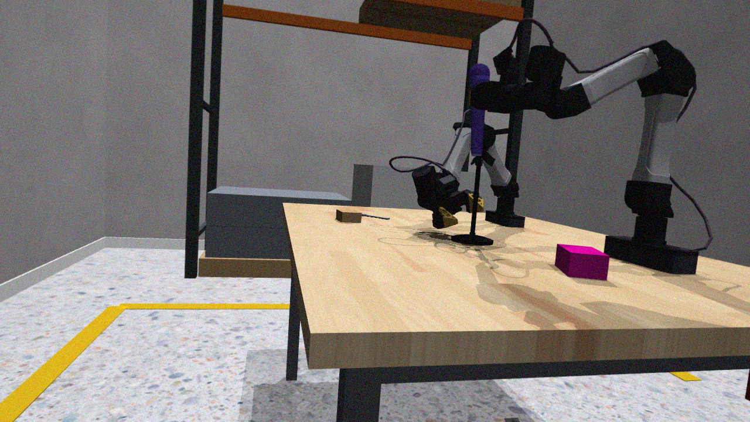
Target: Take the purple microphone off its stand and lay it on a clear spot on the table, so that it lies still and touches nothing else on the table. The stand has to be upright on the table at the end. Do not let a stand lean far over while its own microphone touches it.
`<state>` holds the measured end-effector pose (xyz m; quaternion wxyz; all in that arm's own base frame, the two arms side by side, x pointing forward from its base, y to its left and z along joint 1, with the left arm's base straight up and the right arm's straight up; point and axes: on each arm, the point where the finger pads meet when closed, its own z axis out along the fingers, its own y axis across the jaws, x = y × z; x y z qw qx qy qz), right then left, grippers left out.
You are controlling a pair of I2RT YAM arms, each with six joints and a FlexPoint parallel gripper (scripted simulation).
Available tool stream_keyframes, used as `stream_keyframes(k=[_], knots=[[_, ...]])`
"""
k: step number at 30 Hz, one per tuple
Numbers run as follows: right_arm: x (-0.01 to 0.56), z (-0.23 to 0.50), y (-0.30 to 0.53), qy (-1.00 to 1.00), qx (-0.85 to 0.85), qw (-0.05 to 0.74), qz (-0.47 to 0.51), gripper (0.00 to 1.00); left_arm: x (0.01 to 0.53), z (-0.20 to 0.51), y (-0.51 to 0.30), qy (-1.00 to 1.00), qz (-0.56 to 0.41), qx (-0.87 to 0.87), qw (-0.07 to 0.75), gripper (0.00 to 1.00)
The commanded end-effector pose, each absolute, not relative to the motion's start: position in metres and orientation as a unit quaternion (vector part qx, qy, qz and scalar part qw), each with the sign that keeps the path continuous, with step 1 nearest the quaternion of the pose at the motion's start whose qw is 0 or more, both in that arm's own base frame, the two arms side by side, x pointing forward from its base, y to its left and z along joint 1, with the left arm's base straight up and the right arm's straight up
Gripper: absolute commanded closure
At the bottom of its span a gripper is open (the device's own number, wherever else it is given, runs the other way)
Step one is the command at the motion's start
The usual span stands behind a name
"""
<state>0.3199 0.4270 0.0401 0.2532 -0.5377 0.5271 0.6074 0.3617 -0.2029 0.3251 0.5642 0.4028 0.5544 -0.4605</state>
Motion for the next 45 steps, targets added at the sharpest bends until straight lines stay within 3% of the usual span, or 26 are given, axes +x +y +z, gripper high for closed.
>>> stream_keyframes(k=[1,38,45], knots=[[0.331,0.083,0.425,0.493,-0.558,0.288,0.603,0.02,0.354,0.364,-0.202,0.516,-0.436,0.424,0.604,1.0],[0.345,0.084,0.387,0.497,-0.557,0.283,0.602,0.02,0.354,0.364,-0.202,0.516,-0.436,0.424,0.604,1.0],[0.369,0.096,0.375,0.558,-0.534,0.313,0.553,0.02,0.393,0.322,-0.195,0.593,-0.446,0.365,0.562,1.0]])
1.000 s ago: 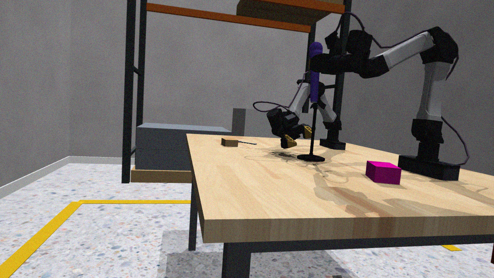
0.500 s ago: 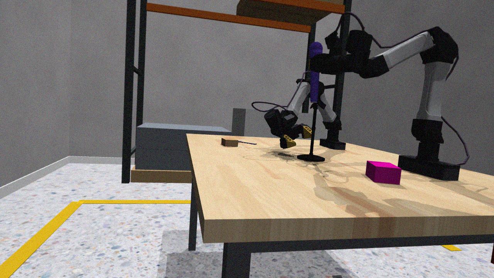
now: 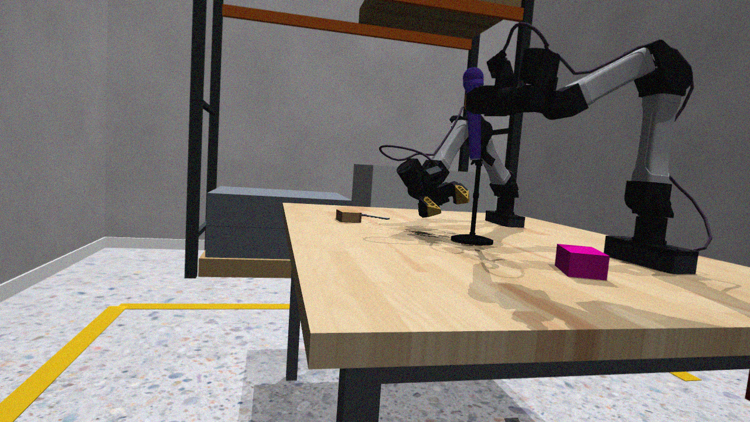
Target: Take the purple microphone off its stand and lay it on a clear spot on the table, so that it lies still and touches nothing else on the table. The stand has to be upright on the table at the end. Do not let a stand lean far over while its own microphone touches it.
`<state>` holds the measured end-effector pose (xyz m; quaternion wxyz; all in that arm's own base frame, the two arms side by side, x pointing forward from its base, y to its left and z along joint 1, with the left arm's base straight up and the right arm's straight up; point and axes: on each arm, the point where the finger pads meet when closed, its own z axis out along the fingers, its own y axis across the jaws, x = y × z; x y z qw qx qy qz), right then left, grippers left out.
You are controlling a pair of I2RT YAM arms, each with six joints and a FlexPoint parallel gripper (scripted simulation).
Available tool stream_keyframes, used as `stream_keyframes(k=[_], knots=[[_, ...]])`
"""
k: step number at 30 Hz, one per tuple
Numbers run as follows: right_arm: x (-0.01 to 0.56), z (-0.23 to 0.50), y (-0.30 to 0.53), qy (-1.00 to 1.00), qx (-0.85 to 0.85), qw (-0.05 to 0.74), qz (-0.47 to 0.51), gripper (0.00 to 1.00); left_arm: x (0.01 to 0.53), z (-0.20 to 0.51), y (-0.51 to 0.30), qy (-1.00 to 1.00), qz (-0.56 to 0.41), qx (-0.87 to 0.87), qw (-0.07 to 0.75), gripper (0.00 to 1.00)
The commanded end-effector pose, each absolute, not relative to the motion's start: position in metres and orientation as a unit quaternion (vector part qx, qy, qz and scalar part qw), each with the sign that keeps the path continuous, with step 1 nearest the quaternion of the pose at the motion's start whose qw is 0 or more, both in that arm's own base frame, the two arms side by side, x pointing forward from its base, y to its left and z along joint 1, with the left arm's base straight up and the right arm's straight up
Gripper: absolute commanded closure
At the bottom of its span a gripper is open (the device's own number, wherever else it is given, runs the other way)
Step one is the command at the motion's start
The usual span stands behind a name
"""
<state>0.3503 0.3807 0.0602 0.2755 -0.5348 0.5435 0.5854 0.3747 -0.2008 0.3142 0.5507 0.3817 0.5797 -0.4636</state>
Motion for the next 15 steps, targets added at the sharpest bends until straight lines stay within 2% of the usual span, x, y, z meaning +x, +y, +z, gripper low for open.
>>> stream_keyframes(k=[1,5,15], knots=[[0.37,0.094,0.371,0.571,-0.527,0.313,0.545,0.02,0.395,0.321,-0.195,0.598,-0.446,0.361,0.56,1.0],[0.383,0.108,0.367,0.584,-0.523,0.332,0.525,0.02,0.393,0.329,-0.197,0.595,-0.445,0.364,0.561,1.0],[0.417,0.153,0.329,0.643,-0.479,0.402,0.443,0.02,0.434,0.288,-0.185,0.67,-0.438,0.3,0.519,1.0]])
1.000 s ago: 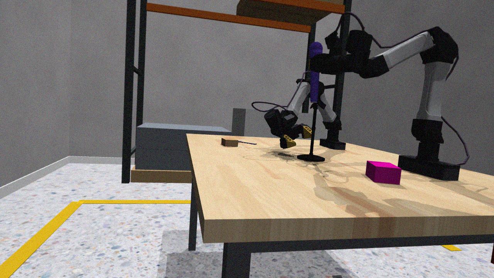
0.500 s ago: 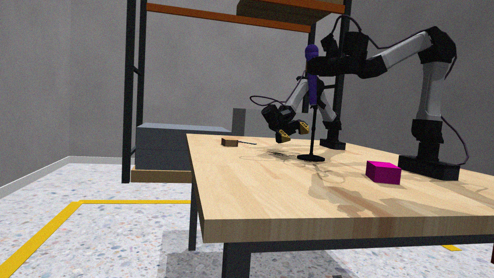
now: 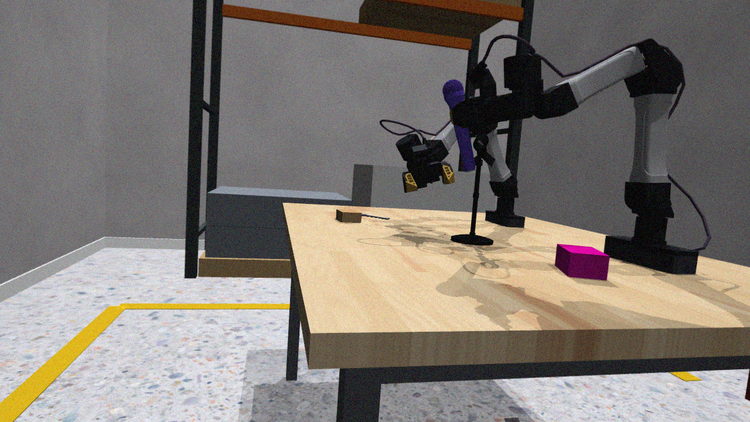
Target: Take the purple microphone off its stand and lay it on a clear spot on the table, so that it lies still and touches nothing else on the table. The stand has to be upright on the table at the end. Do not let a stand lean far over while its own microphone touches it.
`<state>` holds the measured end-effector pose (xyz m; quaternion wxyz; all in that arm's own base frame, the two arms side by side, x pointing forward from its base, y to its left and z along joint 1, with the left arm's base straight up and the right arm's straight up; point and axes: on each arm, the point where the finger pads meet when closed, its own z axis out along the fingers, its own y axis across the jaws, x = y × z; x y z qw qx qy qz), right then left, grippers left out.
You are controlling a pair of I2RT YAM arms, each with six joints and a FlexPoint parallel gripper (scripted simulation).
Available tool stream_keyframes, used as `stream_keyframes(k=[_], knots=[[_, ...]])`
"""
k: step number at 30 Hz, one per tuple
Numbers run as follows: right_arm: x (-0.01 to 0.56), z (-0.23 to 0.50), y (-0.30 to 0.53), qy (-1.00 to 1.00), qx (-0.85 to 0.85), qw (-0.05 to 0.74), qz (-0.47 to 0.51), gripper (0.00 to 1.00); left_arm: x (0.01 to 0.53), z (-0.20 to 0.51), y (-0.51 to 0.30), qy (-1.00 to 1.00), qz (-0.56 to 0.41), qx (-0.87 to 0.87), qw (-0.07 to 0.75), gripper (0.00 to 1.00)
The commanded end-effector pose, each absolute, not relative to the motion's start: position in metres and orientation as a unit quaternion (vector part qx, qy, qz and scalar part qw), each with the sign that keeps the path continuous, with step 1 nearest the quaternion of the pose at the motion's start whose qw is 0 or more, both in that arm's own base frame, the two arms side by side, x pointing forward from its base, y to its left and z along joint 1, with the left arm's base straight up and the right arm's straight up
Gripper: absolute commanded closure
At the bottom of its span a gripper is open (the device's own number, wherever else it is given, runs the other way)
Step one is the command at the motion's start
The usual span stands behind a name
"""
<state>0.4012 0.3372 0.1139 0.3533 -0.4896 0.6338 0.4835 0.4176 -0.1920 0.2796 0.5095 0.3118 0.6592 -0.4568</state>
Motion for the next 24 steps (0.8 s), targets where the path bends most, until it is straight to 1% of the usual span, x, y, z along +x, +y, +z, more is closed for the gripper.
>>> stream_keyframes(k=[1,4,7,8,16,21,23,24], knots=[[0.418,0.155,0.324,0.654,-0.471,0.4,0.436,0.02,0.436,0.285,-0.184,0.675,-0.438,0.296,0.515,1.0],[0.426,0.169,0.311,0.668,-0.454,0.42,0.412,0.02,0.445,0.275,-0.181,0.693,-0.434,0.28,0.502,1.0],[0.429,0.176,0.308,0.671,-0.451,0.427,0.405,0.02,0.437,0.286,-0.189,0.685,-0.439,0.291,0.504,1.0],[0.428,0.174,0.301,0.682,-0.442,0.426,0.398,0.02,0.447,0.267,-0.186,0.701,-0.438,0.277,0.489,1.0],[0.45,0.22,0.259,0.707,-0.391,0.489,0.33,0.02,0.467,0.239,-0.171,0.75,-0.422,0.23,0.454,1.0],[0.454,0.241,0.232,0.725,-0.354,0.514,0.291,0.02,0.476,0.22,-0.164,0.778,-0.412,0.205,0.428,1.0],[0.454,0.241,0.232,0.725,-0.354,0.514,0.291,0.02,0.476,0.22,-0.164,0.778,-0.412,0.205,0.428,1.0],[0.455,0.255,0.235,0.716,-0.358,0.528,0.286,0.02,0.47,0.232,-0.171,0.771,-0.416,0.216,0.431,1.0]])
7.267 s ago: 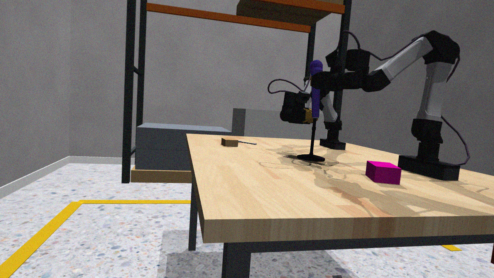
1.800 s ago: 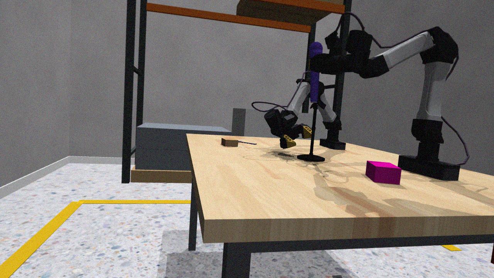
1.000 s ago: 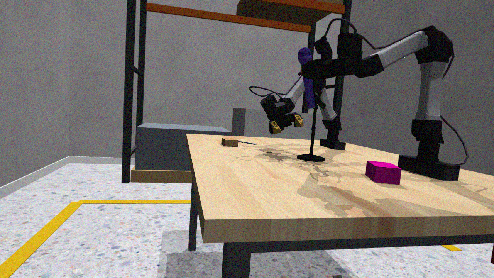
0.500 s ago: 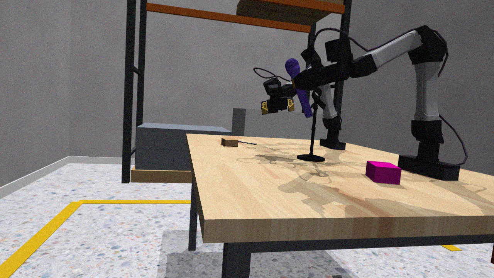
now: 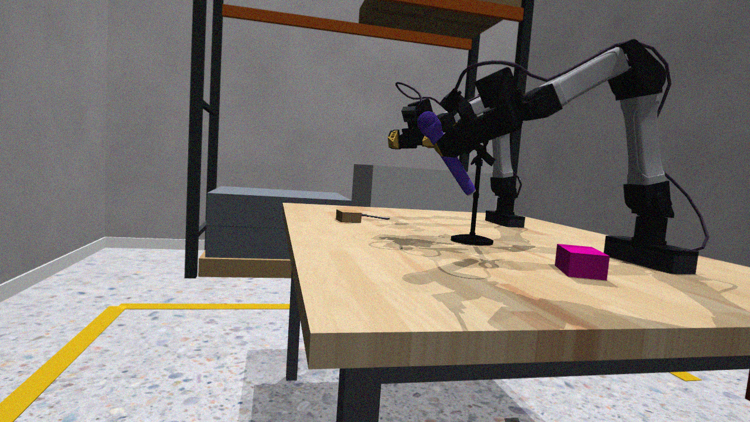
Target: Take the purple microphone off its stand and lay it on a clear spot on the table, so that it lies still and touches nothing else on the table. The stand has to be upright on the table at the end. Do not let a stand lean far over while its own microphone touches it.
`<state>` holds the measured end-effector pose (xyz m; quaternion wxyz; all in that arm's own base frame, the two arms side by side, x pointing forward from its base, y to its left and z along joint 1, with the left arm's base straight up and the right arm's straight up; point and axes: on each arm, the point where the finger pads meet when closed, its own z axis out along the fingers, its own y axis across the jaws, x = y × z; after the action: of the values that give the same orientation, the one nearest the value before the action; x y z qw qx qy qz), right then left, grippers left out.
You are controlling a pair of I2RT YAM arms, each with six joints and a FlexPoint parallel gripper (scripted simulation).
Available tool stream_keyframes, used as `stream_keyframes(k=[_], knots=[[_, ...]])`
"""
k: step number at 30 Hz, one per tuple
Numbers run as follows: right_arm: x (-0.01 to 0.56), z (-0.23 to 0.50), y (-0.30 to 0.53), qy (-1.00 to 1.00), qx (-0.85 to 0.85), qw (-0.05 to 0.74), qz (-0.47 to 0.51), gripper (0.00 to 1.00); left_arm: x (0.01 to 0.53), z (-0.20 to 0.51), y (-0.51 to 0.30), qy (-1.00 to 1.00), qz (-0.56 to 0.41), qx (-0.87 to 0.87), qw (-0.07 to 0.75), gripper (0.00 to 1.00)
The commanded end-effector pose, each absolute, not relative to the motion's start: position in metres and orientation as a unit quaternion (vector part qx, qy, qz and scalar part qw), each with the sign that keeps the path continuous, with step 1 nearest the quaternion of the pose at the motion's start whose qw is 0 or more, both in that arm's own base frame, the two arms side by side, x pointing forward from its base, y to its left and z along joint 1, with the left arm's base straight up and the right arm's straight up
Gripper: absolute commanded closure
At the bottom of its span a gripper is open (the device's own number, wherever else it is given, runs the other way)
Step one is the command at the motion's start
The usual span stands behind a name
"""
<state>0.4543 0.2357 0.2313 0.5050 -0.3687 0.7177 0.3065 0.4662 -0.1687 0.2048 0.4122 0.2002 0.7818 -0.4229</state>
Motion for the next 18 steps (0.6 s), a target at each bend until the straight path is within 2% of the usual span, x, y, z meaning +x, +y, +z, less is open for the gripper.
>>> stream_keyframes(k=[1,4,14,17,18], knots=[[0.451,0.245,0.228,0.729,-0.347,0.519,0.281,0.02,0.476,0.211,-0.168,0.786,-0.415,0.201,0.412,1.0],[0.458,0.276,0.206,0.724,-0.321,0.557,0.252,0.02,0.483,0.198,-0.158,0.804,-0.403,0.18,0.398,1.0],[0.451,0.312,0.146,0.745,-0.235,0.599,0.177,0.02,0.49,0.157,-0.143,0.854,-0.376,0.133,0.334,1.0],[0.451,0.323,0.142,0.741,-0.228,0.609,0.17,0.02,0.486,0.171,-0.149,0.849,-0.38,0.143,0.339,1.0],[0.448,0.314,0.134,0.75,-0.218,0.603,0.163,0.02,0.489,0.148,-0.144,0.861,-0.377,0.127,0.317,1.0]])
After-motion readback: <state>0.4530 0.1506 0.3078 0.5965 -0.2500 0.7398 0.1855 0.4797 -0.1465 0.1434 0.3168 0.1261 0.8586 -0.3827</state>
